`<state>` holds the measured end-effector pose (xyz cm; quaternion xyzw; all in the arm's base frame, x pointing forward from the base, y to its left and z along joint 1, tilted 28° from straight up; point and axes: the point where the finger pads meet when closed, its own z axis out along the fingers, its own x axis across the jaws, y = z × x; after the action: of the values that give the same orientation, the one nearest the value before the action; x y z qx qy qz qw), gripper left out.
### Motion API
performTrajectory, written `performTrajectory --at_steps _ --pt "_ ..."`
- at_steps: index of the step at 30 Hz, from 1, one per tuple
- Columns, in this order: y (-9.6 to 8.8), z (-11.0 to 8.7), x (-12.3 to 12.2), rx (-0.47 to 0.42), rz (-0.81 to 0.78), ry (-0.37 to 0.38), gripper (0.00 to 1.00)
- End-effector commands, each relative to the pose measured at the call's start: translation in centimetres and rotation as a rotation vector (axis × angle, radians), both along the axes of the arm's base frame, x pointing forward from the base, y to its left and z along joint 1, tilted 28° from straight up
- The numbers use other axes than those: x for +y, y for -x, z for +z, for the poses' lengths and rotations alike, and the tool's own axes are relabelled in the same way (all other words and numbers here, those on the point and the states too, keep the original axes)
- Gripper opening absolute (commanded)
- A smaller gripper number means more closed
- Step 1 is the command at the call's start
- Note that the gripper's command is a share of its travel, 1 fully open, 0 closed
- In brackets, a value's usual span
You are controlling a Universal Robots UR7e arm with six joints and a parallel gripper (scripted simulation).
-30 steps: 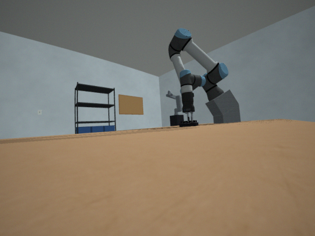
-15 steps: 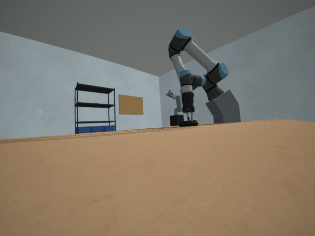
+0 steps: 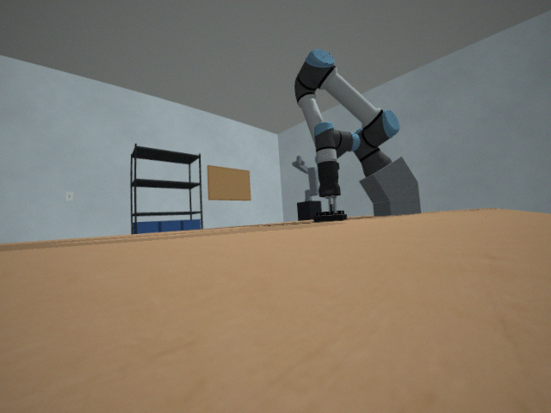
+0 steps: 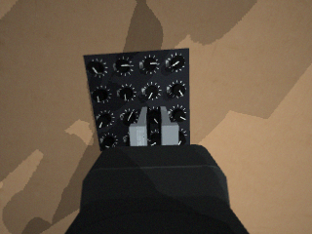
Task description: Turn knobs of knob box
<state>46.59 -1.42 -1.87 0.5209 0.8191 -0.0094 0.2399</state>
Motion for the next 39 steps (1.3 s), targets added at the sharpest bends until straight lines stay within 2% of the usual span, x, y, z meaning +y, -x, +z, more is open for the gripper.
performTrajectory --at_steps 1,39 --pt "-0.02 0.04 0.01 -0.001 0.0 0.0 0.3" --pt "-0.02 0.04 0.01 0.004 0.017 0.007 0.3"
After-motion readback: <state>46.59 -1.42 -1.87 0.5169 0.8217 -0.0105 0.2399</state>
